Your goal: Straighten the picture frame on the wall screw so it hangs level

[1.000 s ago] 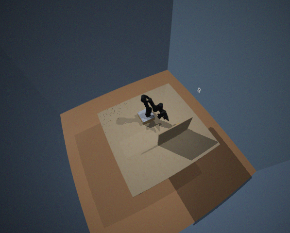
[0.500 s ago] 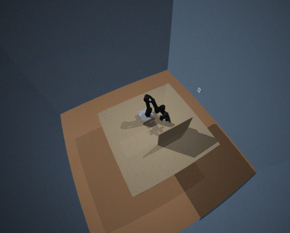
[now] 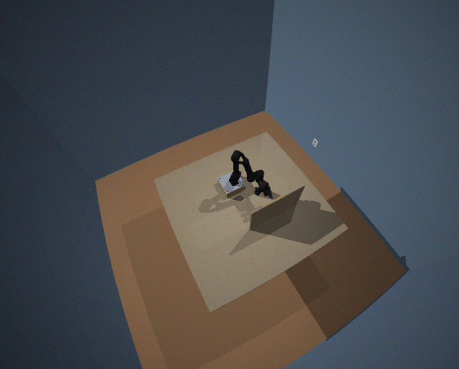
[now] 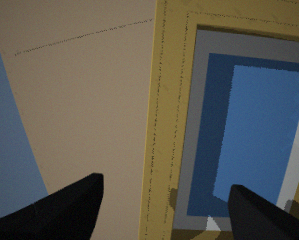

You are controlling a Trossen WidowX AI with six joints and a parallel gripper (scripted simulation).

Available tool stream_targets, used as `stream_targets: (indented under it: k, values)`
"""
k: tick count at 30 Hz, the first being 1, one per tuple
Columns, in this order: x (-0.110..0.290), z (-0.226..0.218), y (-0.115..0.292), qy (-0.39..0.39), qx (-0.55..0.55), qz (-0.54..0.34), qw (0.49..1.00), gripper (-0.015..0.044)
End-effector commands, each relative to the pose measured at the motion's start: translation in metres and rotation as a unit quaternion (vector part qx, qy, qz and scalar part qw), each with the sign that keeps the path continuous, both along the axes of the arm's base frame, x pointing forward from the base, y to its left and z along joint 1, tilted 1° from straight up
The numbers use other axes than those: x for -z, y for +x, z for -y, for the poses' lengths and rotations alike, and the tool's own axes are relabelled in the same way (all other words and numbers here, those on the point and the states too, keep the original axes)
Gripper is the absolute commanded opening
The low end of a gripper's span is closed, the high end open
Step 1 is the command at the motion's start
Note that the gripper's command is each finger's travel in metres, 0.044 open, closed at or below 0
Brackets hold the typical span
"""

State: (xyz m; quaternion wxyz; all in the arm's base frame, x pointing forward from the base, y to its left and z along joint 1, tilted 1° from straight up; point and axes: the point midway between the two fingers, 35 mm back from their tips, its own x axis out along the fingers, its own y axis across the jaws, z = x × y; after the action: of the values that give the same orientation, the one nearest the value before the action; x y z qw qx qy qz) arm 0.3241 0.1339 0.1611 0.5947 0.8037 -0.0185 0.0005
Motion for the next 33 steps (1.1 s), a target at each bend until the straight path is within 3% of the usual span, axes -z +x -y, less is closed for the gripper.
stream_targets:
  k: [1, 33]
  values:
    - [-0.001, -0.002, 0.002, 0.003, -0.002, 0.002, 1.000, 0.0260]
    - [-0.004, 0.000, 0.042, 0.003, -0.002, 0.004, 1.000, 0.0260]
